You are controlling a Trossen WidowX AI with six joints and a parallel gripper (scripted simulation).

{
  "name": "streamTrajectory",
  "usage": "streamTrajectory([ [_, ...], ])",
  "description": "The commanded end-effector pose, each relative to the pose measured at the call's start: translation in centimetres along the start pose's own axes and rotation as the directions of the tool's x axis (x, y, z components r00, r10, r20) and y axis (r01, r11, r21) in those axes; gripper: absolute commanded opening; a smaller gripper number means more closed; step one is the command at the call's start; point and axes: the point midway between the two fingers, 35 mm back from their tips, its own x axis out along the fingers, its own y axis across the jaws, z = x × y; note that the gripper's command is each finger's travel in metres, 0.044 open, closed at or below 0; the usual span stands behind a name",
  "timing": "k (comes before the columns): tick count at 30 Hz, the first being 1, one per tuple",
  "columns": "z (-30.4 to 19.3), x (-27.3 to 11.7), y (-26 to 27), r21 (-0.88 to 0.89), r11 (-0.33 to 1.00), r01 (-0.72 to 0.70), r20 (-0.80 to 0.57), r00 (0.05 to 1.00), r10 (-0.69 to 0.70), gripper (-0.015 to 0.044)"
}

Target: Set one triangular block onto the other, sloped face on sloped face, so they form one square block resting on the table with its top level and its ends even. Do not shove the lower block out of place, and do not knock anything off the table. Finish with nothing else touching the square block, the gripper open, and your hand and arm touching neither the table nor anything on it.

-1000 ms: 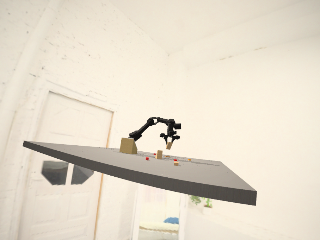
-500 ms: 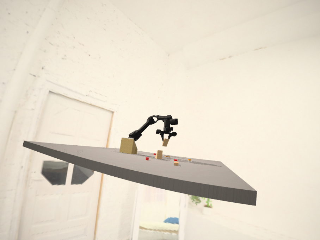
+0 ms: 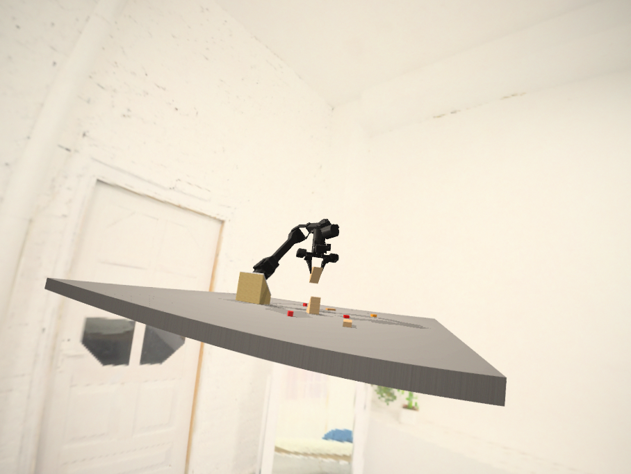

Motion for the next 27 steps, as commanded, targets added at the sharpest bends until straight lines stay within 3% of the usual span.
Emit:
streamTrajectory([
  [1,0.3,-0.1,-1.1,-0.001,1.0,0.002,-0.008,1.0,-0.002,0.0],
  [6,0.0,0.1,-0.8,-0.001,1.0,0.003,-0.008,1.0,-0.003,0.0],
  [27,1.6,7.7,-0.7,-0.003,1.0,-0.001,-0.008,1.0,0.001,0.0],
])
